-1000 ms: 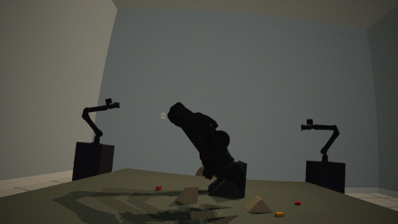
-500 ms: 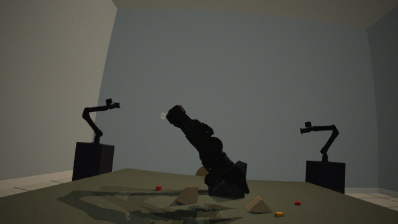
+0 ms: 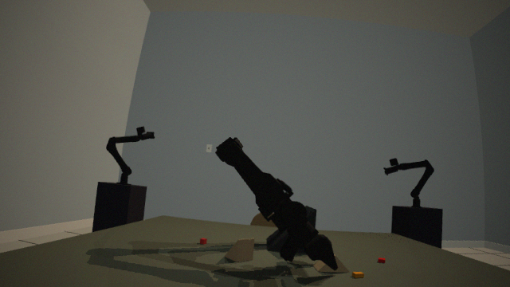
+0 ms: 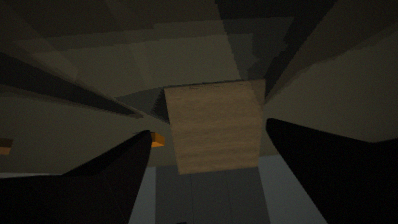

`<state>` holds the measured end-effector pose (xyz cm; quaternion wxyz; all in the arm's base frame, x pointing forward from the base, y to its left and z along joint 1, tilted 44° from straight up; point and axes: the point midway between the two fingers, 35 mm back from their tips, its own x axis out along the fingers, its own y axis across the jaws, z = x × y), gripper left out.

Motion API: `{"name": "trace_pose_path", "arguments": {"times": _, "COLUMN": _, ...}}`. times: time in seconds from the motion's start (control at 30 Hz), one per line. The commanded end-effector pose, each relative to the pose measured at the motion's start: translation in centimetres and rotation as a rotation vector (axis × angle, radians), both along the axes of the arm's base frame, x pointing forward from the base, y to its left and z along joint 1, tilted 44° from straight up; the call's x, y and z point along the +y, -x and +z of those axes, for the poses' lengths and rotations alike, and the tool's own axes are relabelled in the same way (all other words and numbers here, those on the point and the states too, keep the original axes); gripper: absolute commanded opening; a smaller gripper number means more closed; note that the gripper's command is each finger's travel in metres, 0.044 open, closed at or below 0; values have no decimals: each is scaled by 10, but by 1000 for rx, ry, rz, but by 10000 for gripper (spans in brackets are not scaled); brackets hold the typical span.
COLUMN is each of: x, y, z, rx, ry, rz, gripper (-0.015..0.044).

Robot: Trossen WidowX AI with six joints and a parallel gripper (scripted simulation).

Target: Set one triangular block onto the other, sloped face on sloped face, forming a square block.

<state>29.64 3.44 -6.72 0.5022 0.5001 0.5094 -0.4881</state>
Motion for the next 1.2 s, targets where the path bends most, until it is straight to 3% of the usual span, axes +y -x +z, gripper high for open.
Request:
{"name": "trace_pose_path", "arguments": {"times": 0.0, "x": 1, "y": 3, "z": -3, "rx": 7, "ry": -6, "rz": 3, "gripper": 440}}
{"name": "trace_pose_path", "arguments": {"times": 0.37, "x": 1, "y": 3, "z": -3, "rx": 7, "ry": -6, "rz": 3, "gripper": 440}}
{"name": "trace_pose_path", "arguments": {"times": 0.6, "x": 0, "y": 2, "z": -3, "rx": 5, "ry": 1, "rz": 2, "gripper": 256}}
{"name": "trace_pose_path", "arguments": {"times": 0.87, "x": 0, "y": 2, "z": -3, "rx": 5, "ry": 1, "rz": 2, "gripper": 203}}
{"name": "trace_pose_path", "arguments": {"times": 1.1, "x": 8, "y": 0, "z": 5, "rx": 5, "ry": 0, "rz": 2, "gripper": 19}}
{"name": "trace_pose_path", "arguments": {"times": 1.17, "x": 15, "y": -1, "z": 11, "rx": 5, "ry": -1, "rz": 2, "gripper": 0}}
